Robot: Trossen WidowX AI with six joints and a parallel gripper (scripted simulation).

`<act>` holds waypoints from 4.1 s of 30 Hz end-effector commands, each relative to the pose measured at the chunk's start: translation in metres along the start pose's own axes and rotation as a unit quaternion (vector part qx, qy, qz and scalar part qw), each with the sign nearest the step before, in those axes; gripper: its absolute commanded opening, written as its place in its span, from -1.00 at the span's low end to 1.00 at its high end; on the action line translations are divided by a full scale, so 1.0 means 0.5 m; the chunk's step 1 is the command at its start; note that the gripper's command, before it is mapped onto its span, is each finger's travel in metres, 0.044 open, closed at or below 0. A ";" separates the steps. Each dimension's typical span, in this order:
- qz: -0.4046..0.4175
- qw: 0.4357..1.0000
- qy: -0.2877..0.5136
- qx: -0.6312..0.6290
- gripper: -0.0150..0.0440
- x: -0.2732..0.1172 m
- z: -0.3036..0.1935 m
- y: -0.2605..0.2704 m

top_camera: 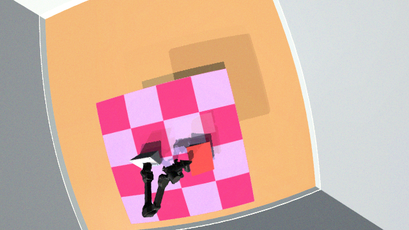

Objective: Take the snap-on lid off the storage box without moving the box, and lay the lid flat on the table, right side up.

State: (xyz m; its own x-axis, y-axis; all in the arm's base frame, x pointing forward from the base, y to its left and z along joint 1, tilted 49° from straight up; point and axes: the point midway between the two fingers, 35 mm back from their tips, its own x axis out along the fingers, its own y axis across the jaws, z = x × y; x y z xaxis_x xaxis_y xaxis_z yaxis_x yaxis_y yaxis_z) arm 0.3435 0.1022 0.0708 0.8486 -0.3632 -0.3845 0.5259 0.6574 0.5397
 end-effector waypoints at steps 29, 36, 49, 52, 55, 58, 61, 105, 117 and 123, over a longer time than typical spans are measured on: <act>0.001 1.000 0.000 0.003 -0.49 -0.015 0.001 0.100; 0.001 1.000 0.000 0.003 -0.49 -0.015 0.001 0.123; 0.001 1.000 0.000 0.003 -0.49 -0.028 0.001 0.157; 0.001 1.000 0.000 0.003 -0.49 -0.033 0.001 0.163; 0.001 1.000 0.000 0.003 -0.49 -0.038 0.001 0.169; 0.001 1.000 0.000 0.003 -0.49 -0.043 0.001 0.175; 0.001 1.000 0.000 0.003 -0.49 -0.048 0.001 0.181; 0.001 1.000 0.000 0.002 -0.49 -0.074 0.125 0.180; 0.001 1.000 0.000 0.002 -0.49 -0.079 0.172 0.175; 0.001 1.000 0.000 0.001 -0.49 -0.082 0.196 0.173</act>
State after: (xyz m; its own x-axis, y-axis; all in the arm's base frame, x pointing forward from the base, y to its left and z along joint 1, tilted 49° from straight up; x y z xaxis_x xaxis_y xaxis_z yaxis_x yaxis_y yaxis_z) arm 0.3604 0.1119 0.2007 0.8458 -0.3705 -0.3840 0.5311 0.6537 0.5390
